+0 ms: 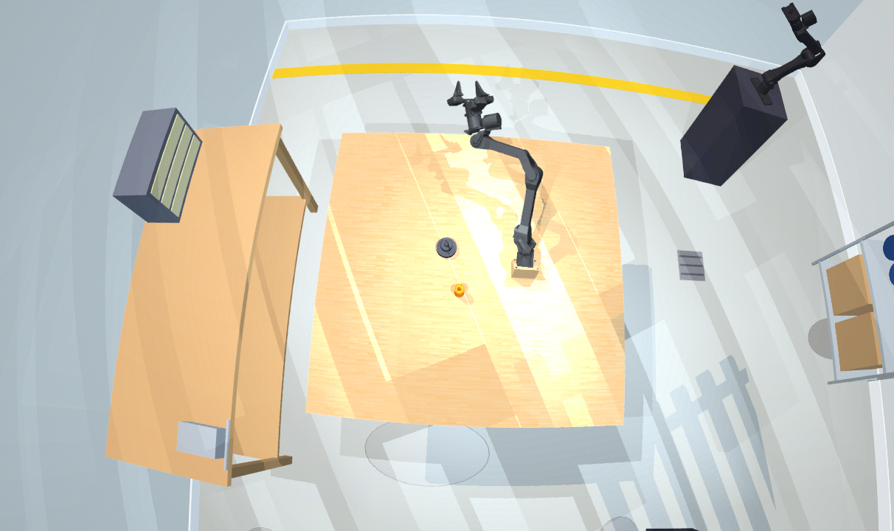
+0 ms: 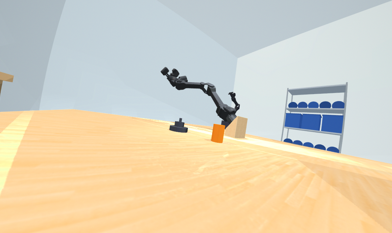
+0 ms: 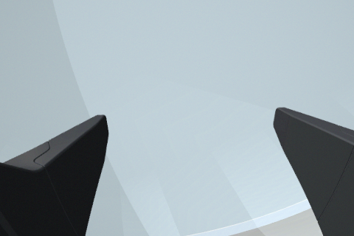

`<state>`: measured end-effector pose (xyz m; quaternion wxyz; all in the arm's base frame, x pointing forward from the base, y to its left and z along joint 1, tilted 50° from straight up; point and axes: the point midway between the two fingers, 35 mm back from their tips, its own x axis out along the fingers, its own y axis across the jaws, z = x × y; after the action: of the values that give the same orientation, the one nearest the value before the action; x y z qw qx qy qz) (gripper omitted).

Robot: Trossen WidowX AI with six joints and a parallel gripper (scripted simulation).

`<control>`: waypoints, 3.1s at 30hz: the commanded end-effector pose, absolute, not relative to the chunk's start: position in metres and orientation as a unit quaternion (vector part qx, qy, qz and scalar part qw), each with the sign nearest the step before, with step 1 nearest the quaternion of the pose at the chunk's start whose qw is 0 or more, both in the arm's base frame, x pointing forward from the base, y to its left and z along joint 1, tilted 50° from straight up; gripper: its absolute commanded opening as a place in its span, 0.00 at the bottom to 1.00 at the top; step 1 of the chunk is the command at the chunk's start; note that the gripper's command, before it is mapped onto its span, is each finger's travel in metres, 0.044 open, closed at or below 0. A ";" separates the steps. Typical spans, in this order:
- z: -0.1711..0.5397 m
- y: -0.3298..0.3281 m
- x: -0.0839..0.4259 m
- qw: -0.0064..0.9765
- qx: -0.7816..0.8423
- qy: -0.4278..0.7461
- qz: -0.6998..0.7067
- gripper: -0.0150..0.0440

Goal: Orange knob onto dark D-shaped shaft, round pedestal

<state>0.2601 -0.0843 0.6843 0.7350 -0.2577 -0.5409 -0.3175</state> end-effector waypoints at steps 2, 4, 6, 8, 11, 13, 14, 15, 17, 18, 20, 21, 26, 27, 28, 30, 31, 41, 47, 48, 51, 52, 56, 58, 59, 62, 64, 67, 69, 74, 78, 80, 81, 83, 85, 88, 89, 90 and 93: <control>0.684 -0.084 0.261 0.737 -0.257 -0.540 -0.316 1.00; 0.680 -0.078 0.271 0.748 -0.254 -0.534 -0.301 1.00; 0.673 -0.069 0.286 0.766 -0.249 -0.523 -0.278 1.00; 0.666 -0.064 0.301 0.784 -0.240 -0.510 -0.260 1.00; 0.654 -0.061 0.325 0.811 -0.223 -0.485 -0.240 1.00; 0.641 -0.054 0.346 0.834 -0.214 -0.458 -0.221 1.00; 0.633 -0.050 0.358 0.847 -0.208 -0.442 -0.210 1.00; 0.625 -0.045 0.369 0.859 -0.204 -0.426 -0.199 1.00; 0.607 -0.034 0.391 0.881 -0.194 -0.393 -0.177 1.00; 0.598 -0.028 0.401 0.891 -0.190 -0.377 -0.166 1.00; 0.580 -0.019 0.420 0.910 -0.175 -0.345 -0.146 1.00; 0.571 -0.014 0.430 0.919 -0.167 -0.330 -0.137 1.00; 0.509 0.021 0.479 0.962 -0.128 -0.225 -0.082 1.00; 0.495 0.029 0.487 0.969 -0.121 -0.203 -0.072 1.00; 0.481 0.038 0.494 0.975 -0.114 -0.180 -0.062 1.00; 0.452 0.055 0.507 0.985 -0.102 -0.134 -0.043 1.00; 0.437 0.064 0.513 0.989 -0.097 -0.111 -0.035 1.00; 0.302 0.142 0.522 0.991 -0.083 0.098 0.043 1.00; 0.219 0.178 0.506 0.970 -0.065 0.229 0.052 1.00; 0.203 0.184 0.501 0.964 -0.063 0.253 0.052 1.00; 0.160 0.199 0.482 0.943 -0.064 0.322 0.045 1.00; 0.145 0.204 0.474 0.935 -0.065 0.347 0.041 1.00; 0.088 0.217 0.436 0.896 -0.081 0.437 0.016 1.00; 0.064 0.221 0.415 0.874 -0.094 0.477 -0.001 1.00; 0.053 0.222 0.404 0.863 -0.102 0.495 -0.011 1.00; 0.022 0.221 0.369 0.826 -0.132 0.546 -0.045 1.00; 0.003 0.217 0.340 0.797 -0.162 0.577 -0.075 1.00; -0.016 0.207 0.300 0.753 -0.213 0.610 -0.125 1.00; -0.024 0.199 0.274 0.725 -0.252 0.621 -0.160 1.00; -0.026 0.178 0.233 0.668 -0.343 0.618 -0.234 1.00; -0.025 0.177 0.232 0.666 -0.347 0.617 -0.237 1.00; -0.031 0.171 0.233 0.666 -0.347 0.617 -0.237 1.00; -0.037 0.164 0.235 0.666 -0.347 0.617 -0.237 1.00; -0.047 0.152 0.237 0.666 -0.347 0.617 -0.237 1.00; -0.048 0.151 0.237 0.666 -0.347 0.617 -0.237 1.00; -0.051 0.147 0.238 0.666 -0.347 0.616 -0.237 1.00; -0.055 0.143 0.240 0.666 -0.347 0.616 -0.237 1.00; -0.057 0.140 0.240 0.666 -0.347 0.616 -0.237 1.00; -0.058 0.139 0.241 0.666 -0.347 0.616 -0.237 1.00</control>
<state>0.2407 0.1421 -0.0555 0.6669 -0.3442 0.6167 -0.2376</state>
